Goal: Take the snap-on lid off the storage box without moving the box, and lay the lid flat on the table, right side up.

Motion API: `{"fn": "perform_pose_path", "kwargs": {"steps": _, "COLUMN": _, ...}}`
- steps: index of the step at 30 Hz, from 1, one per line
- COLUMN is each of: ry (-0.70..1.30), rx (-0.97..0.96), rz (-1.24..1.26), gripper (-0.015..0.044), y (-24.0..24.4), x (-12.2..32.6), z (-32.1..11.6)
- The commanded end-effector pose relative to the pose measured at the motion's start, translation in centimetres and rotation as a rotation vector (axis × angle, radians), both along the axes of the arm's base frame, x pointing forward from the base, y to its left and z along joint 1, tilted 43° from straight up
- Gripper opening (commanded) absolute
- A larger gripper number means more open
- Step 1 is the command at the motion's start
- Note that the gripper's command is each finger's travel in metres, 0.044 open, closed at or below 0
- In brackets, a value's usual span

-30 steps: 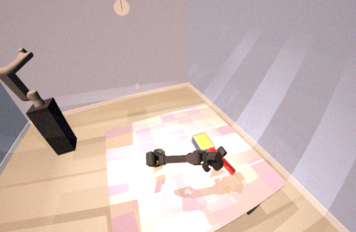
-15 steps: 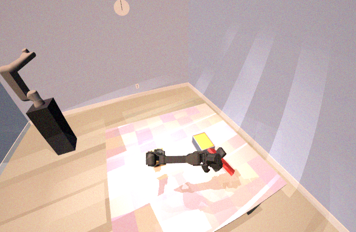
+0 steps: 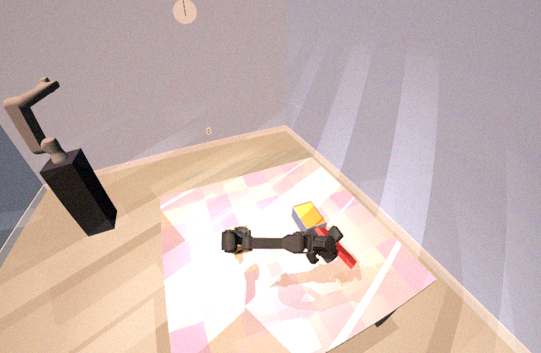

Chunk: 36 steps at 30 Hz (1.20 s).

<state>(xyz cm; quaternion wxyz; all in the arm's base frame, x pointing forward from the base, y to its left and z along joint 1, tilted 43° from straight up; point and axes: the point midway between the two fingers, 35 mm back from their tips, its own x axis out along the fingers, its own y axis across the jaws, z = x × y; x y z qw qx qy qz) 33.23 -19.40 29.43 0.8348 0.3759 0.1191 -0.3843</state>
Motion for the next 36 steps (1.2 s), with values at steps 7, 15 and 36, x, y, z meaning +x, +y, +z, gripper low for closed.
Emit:
{"fn": "perform_pose_path", "kwargs": {"steps": 7, "ry": -0.003, "rx": 0.0, "rz": 0.009, "gripper": 0.0, "y": -0.4, "x": 0.0, "z": -0.6}}
{"fn": "perform_pose_path", "kwargs": {"steps": 15, "ry": -0.003, "rx": 0.0, "rz": 0.009, "gripper": 0.0, "y": -0.9, "x": -0.1, "z": -1.0}}
{"fn": "perform_pose_path", "kwargs": {"steps": 36, "ry": -0.003, "rx": -0.001, "rz": 0.009, "gripper": 0.0, "y": -2.0, "x": -0.3, "z": -2.2}}
